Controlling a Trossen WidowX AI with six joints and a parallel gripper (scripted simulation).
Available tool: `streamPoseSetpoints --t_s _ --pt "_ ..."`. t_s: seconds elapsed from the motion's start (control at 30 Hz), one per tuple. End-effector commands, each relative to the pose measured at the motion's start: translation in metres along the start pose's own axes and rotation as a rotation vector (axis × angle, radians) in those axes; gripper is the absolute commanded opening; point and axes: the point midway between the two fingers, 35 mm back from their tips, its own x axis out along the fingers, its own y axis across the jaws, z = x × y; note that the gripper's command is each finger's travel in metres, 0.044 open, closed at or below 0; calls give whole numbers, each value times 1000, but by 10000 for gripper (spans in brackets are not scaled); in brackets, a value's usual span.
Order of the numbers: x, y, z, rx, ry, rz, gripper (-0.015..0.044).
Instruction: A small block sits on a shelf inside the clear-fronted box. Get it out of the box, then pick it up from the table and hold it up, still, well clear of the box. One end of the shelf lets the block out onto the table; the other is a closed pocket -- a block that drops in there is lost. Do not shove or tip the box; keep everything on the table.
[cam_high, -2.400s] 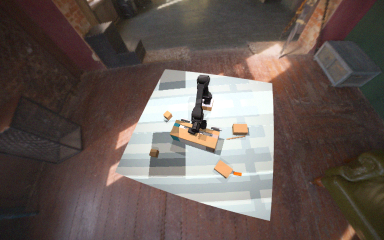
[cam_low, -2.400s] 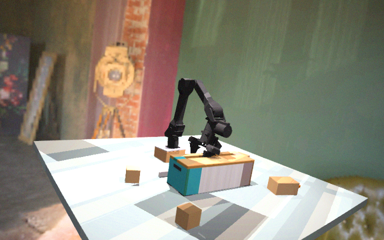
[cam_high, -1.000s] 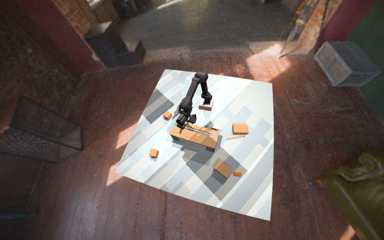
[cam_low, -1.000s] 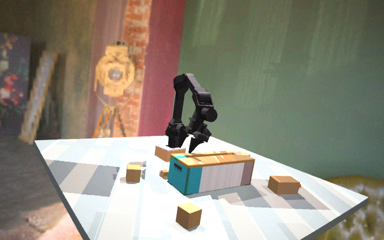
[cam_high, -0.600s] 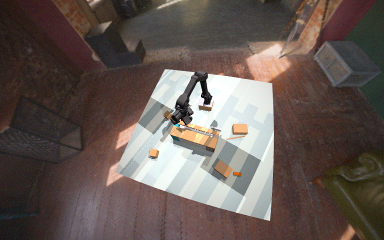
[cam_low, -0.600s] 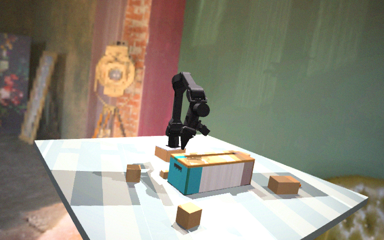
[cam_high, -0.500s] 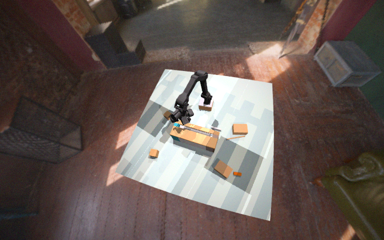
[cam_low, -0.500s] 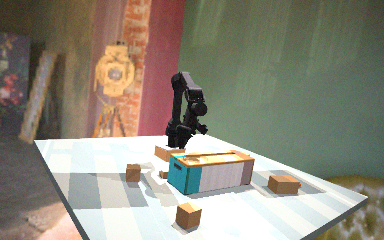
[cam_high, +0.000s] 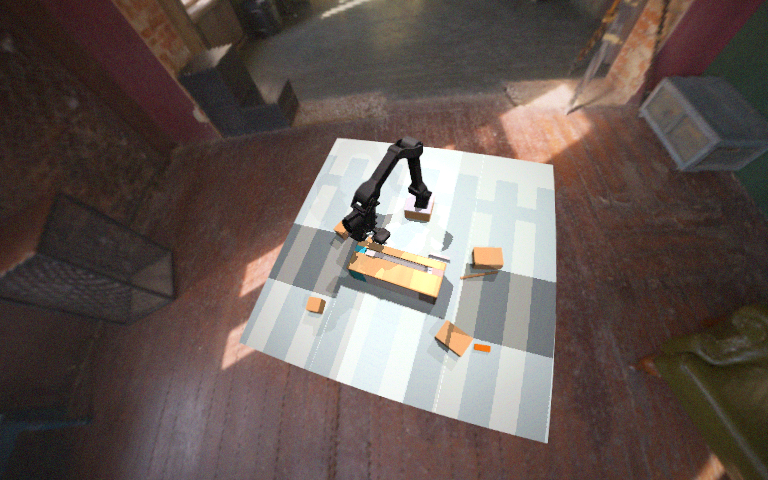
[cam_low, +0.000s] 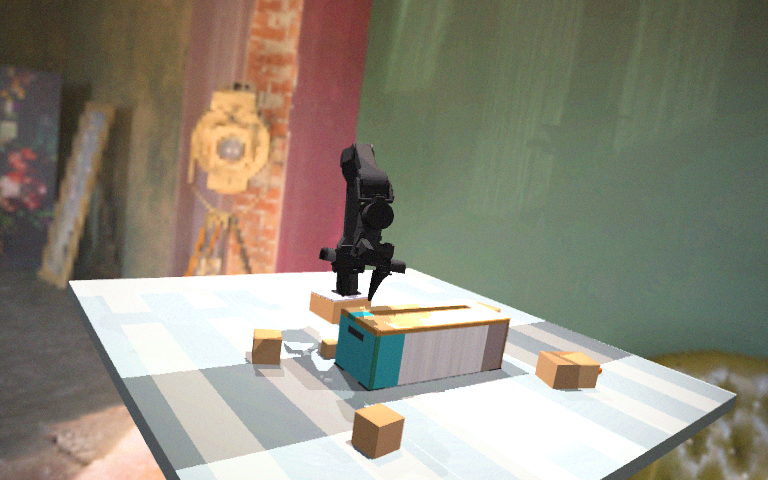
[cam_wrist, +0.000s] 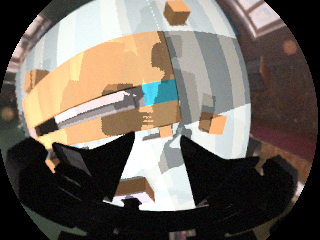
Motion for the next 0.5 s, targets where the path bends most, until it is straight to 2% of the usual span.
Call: streamPoseSetpoints --t_s 0.0,0.47 --pt "-8 -15 -9 950 -36 117 285" --pt "-11 -30 -17 1941 46 258 285"
